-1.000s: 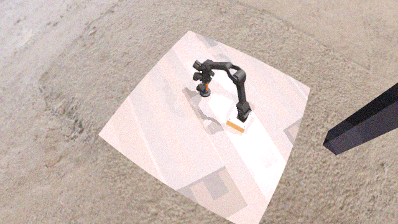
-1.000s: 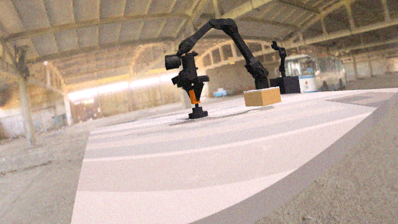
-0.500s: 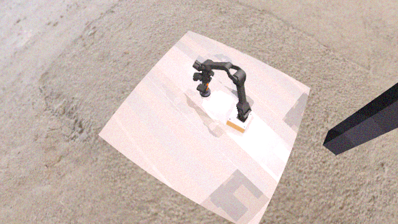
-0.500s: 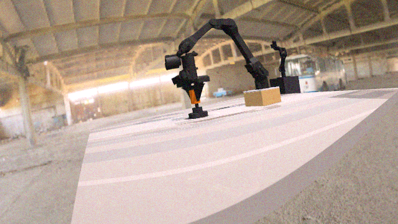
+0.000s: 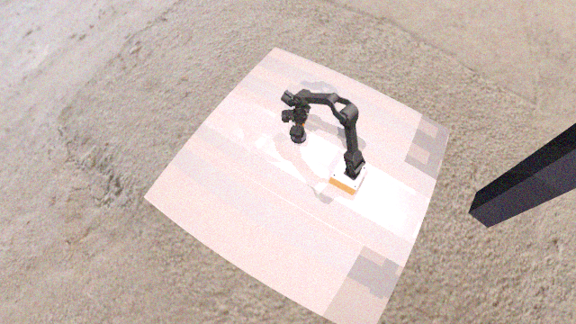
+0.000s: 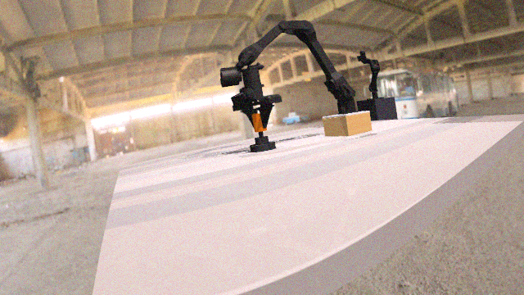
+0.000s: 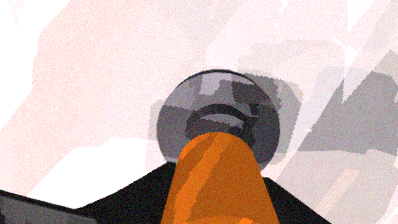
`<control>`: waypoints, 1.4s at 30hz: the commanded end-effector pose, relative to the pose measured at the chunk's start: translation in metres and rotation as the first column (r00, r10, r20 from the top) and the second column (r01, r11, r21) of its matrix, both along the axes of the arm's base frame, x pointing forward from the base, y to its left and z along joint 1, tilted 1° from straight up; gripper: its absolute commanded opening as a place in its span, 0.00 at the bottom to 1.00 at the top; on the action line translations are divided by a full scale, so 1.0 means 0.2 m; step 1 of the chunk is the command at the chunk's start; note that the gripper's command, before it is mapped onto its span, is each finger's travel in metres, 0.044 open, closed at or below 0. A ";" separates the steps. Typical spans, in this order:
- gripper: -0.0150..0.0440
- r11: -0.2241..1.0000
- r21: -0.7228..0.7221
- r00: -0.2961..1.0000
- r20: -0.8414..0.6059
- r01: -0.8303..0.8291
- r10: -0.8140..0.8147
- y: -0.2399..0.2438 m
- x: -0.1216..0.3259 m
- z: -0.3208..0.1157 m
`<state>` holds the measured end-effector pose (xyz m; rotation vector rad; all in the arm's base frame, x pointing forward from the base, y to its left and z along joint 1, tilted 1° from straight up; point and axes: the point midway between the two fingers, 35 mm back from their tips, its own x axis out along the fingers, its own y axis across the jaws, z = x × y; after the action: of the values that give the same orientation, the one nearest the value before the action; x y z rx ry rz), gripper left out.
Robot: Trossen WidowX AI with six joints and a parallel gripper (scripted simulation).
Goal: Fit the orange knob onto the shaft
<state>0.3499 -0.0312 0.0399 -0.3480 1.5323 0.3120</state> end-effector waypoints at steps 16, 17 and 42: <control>0.25 1.000 -0.004 1.000 0.010 -0.006 0.006 0.00 0.01 0.01; 0.25 1.000 -0.004 1.000 0.010 -0.006 0.006 0.00 0.01 0.01; 0.25 0.977 -0.009 0.977 0.005 -0.213 0.213 0.00 0.04 -0.01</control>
<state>0.3551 -0.0315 0.0382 -0.5123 1.5029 0.4741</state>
